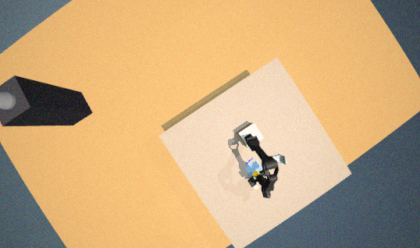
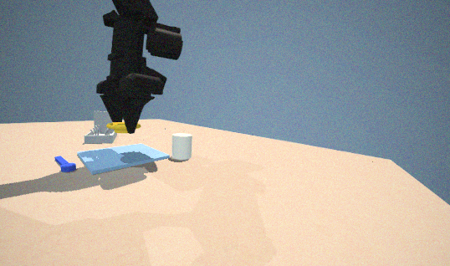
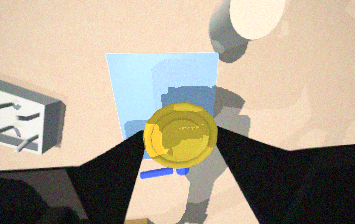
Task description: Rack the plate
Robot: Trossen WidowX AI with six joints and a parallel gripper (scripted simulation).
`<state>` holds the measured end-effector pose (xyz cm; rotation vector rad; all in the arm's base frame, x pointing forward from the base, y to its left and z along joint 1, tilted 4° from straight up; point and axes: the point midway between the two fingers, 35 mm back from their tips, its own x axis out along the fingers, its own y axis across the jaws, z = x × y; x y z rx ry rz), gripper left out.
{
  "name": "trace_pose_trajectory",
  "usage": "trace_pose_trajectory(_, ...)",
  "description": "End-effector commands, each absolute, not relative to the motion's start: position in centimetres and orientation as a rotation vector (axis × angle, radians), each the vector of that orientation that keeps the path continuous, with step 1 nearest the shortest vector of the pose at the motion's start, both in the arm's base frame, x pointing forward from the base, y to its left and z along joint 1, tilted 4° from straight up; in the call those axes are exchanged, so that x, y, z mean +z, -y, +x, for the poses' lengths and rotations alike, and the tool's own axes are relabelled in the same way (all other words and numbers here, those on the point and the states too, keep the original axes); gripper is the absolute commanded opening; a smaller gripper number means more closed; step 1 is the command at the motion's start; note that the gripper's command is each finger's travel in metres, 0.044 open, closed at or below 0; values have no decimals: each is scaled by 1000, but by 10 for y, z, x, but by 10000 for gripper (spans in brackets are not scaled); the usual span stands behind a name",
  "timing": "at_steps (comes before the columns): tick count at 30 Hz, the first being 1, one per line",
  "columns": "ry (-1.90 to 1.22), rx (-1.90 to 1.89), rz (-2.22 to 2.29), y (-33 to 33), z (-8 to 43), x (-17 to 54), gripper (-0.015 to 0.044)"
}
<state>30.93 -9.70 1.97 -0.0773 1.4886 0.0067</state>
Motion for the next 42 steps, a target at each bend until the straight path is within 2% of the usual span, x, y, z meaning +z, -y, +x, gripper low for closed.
trace_pose_trajectory(1, -1492, 14, -105, 98, 309, 40, 0)
trace_pose_trajectory(16, -1478, -3, -87, 96, 303, 120, 0)
trace_pose_trajectory(25, -1479, -17, -56, 93, 301, 144, 0)
trace_pose_trajectory(37, -1460, -288, 258, -36, 264, 133, 0)
trace_pose_trajectory(42, -1457, -304, 276, -43, 260, 133, 0)
